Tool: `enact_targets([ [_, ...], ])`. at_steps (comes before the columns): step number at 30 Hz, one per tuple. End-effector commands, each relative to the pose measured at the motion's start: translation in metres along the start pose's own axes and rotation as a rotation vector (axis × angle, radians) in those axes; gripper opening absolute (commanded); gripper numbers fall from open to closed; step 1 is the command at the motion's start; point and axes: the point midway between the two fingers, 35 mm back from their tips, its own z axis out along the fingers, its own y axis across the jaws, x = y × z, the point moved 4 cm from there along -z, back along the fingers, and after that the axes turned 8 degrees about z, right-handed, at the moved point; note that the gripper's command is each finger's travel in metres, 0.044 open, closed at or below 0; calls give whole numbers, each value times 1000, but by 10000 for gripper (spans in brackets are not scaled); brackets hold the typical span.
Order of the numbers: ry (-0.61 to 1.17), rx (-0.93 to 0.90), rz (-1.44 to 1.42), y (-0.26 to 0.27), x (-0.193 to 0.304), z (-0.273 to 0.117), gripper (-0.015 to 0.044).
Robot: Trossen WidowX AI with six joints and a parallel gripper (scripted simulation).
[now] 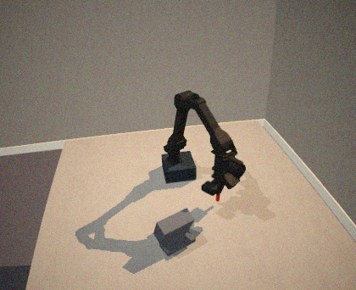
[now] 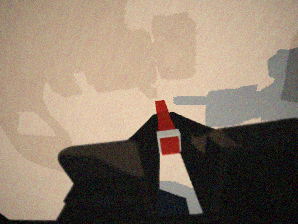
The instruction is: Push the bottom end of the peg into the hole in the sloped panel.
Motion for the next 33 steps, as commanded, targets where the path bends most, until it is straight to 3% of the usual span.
enact_targets([
  [1,-12,3,5,0,-2,-23,0],
  [9,-11,4,7,1,-1,-56,0],
  [33,-48,-70,149,-21,0,-49,0],
])
